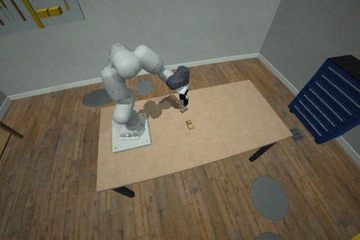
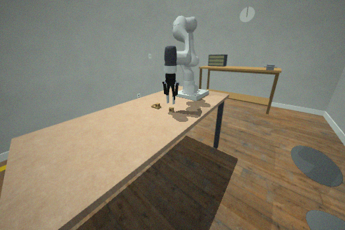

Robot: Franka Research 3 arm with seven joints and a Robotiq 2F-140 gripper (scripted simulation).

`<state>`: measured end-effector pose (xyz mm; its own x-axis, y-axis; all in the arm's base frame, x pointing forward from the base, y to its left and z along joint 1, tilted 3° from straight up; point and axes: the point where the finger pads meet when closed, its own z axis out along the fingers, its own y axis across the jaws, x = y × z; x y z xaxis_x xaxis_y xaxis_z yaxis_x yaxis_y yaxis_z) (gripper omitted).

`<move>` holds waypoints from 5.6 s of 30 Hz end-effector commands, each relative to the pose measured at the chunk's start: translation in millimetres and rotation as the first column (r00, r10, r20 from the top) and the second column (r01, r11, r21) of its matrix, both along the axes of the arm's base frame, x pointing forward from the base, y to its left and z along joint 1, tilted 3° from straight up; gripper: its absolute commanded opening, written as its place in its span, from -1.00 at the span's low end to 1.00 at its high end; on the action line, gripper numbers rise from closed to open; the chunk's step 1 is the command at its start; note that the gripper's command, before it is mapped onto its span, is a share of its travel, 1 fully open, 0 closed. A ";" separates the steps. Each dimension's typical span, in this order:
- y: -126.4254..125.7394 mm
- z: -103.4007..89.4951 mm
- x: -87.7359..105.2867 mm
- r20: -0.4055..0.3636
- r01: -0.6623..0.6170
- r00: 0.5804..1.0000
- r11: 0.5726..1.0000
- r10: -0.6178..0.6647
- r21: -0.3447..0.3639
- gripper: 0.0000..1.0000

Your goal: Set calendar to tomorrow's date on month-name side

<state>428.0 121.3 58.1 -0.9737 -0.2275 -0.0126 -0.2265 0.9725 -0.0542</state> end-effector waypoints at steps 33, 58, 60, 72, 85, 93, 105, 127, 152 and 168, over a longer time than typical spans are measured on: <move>-1.2 30.1 -6.8 -0.028 -0.038 0.999 0.999 0.038 0.002 1.00; -1.0 27.4 -6.7 -0.052 -0.533 0.845 0.846 0.533 0.011 1.00; -1.0 27.2 -6.7 -0.053 -0.561 0.827 0.828 0.560 0.012 1.00; -1.0 26.3 -6.7 -0.059 -0.703 0.709 0.711 0.703 0.018 1.00; -1.0 25.2 -6.7 -0.065 -0.832 0.552 0.554 0.832 0.026 1.00; -0.9 24.5 -6.7 -0.068 -0.896 0.441 0.443 0.895 0.031 1.00; -0.9 23.5 -6.7 -0.070 -0.960 0.272 0.276 0.960 0.040 1.00; -0.9 21.7 -6.7 -0.071 -0.997 -0.056 -0.052 0.996 0.055 1.00; -0.9 21.7 -6.7 -0.071 -0.997 -0.058 -0.054 0.996 0.055 -0.42; -0.9 21.6 -6.7 -0.071 -0.997 -0.058 -0.054 0.996 0.055 -0.42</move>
